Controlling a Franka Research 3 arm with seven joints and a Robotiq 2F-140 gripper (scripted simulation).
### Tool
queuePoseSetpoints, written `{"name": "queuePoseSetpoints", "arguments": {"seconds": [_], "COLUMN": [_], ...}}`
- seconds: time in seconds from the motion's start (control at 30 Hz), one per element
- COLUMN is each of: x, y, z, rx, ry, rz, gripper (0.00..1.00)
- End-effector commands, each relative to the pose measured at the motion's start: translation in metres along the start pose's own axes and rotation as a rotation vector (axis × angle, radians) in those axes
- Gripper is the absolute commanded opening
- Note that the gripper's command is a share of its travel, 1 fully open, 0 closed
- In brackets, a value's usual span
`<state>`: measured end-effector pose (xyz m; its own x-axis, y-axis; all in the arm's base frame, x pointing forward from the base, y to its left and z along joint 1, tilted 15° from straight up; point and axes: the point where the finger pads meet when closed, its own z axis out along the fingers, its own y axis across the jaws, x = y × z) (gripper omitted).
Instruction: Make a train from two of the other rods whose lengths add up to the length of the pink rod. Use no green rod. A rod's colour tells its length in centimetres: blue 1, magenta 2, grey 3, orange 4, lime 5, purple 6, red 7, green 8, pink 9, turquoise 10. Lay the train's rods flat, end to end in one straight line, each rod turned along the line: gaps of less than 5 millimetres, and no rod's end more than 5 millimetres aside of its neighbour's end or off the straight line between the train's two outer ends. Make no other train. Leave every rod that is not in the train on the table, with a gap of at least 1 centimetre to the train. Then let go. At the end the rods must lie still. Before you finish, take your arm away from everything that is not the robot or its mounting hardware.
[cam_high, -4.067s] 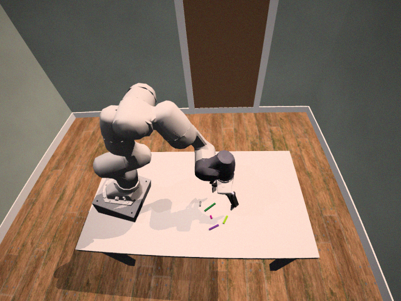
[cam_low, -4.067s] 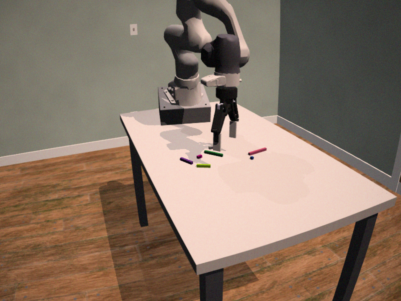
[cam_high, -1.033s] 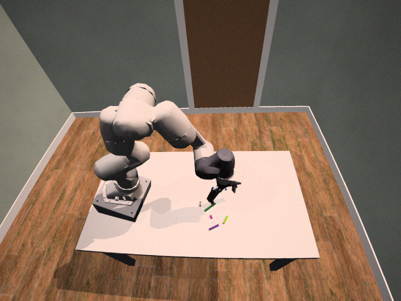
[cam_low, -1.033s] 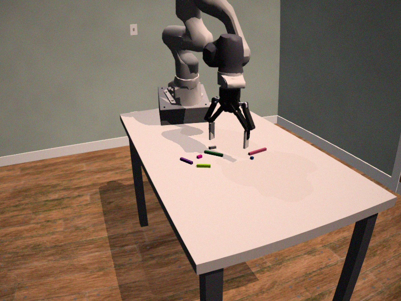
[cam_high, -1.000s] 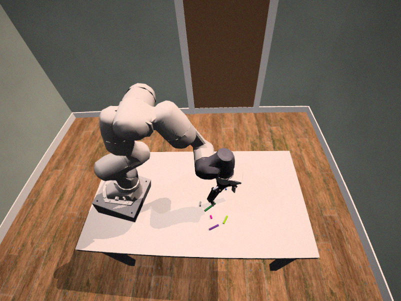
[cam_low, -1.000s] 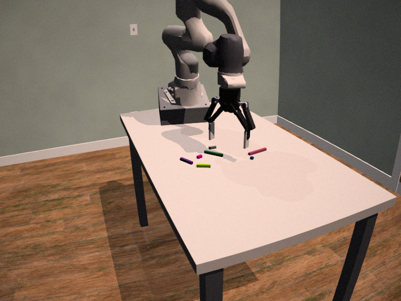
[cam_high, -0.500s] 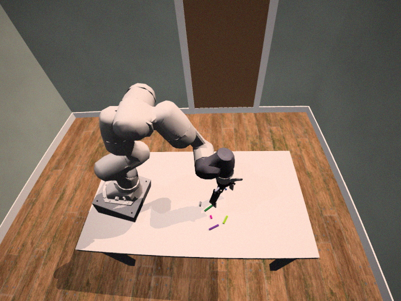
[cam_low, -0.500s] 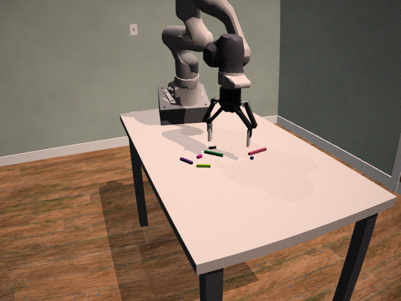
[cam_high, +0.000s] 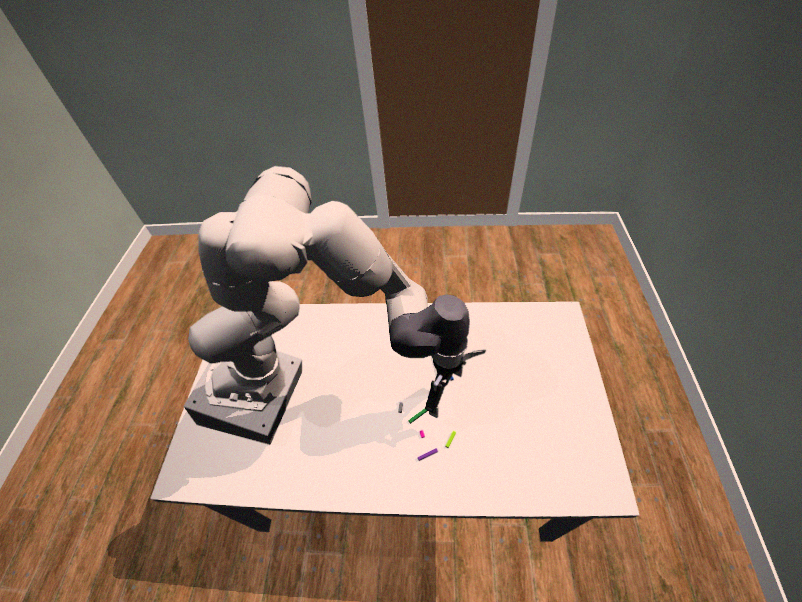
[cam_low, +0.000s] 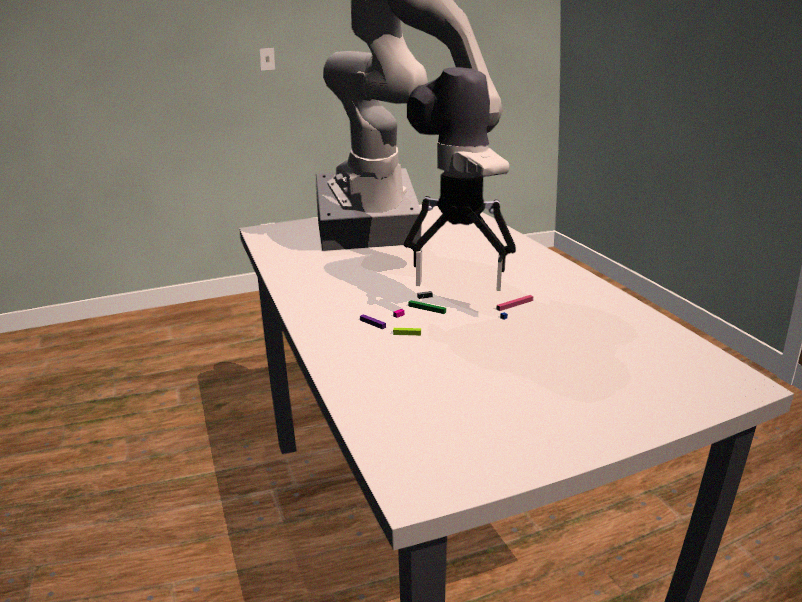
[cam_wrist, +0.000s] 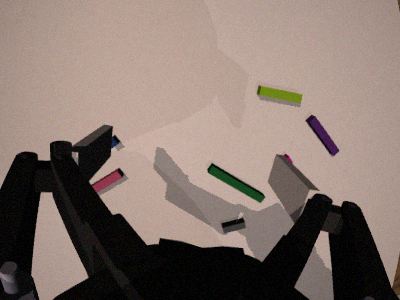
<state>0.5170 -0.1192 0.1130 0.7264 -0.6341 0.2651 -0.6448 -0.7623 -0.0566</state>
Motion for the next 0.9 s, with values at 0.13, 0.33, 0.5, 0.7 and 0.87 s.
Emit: {"name": "queuePoseSetpoints", "arguments": {"seconds": [0.13, 0.33, 0.5, 0.7, 0.87], "x": [-0.0011, -0.0015, -0.0019, -0.0023, -0.0026], "y": [-0.0008, -0.0014, -0.0020, -0.0027, -0.0033], "z": [0.0006, 0.0006, 0.0006, 0.0006, 0.0006], "rx": [0.025, 0.026, 0.026, 0.026, 0.027], "ry": [-0.009, -0.008, -0.007, -0.006, -0.005], "rz": [-0.228, -0.317, -0.396, -0.490, -0.564], "gripper": [1.00, 1.00, 1.00, 1.00, 1.00]}}
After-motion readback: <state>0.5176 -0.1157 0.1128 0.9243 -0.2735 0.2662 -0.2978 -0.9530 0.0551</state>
